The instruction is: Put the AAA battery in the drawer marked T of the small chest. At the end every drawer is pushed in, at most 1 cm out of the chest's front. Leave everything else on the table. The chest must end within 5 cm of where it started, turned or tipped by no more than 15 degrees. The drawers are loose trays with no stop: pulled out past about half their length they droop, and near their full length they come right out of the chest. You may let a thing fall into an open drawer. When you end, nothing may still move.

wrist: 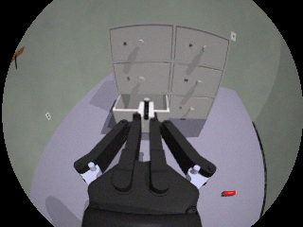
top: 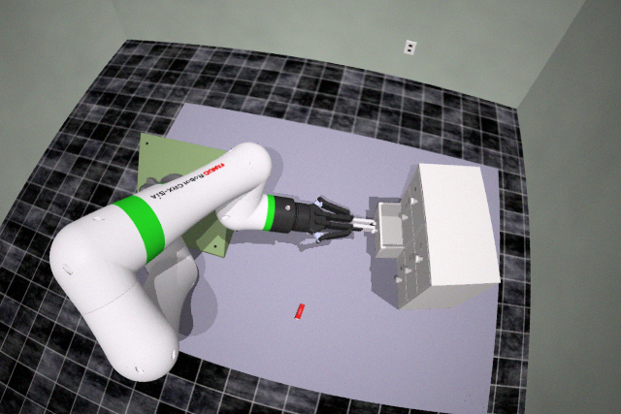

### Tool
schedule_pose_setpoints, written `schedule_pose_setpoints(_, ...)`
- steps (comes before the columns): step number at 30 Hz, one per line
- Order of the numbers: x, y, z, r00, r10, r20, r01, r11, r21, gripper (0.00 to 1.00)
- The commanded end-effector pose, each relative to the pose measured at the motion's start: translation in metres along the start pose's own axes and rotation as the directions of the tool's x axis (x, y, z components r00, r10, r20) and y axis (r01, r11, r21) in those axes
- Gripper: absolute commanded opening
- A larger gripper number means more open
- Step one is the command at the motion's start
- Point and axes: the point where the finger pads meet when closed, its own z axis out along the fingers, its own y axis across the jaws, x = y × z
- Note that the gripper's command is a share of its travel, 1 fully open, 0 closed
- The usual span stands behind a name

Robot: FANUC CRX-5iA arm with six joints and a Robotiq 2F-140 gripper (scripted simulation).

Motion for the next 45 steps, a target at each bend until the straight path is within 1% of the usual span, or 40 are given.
schedule_pose_setpoints(1, 0.011, 0.003, 0.041, 1.0, -0.015, 0.015, 0.015, 0.998, -0.058, 0.03)
schedule_pose_setpoints(4, 0.011, 0.003, 0.041, 1.0, -0.015, 0.015, 0.015, 0.998, -0.058, 0.03)
schedule_pose_setpoints(7, 0.013, 0.004, 0.047, 1.0, -0.015, 0.015, 0.015, 0.998, -0.058, 0.03)
schedule_pose_setpoints(17, 0.016, 0.004, 0.054, 1.0, -0.015, 0.015, 0.015, 0.998, -0.058, 0.03)
schedule_pose_setpoints(21, 0.016, 0.004, 0.054, 1.0, -0.015, 0.015, 0.015, 0.998, -0.058, 0.03)
schedule_pose_setpoints(34, 0.02, 0.005, 0.066, 1.0, -0.015, 0.015, 0.015, 0.998, -0.058, 0.03)
schedule_pose_setpoints(45, 0.021, 0.005, 0.069, 1.0, -0.015, 0.015, 0.015, 0.998, -0.058, 0.03)
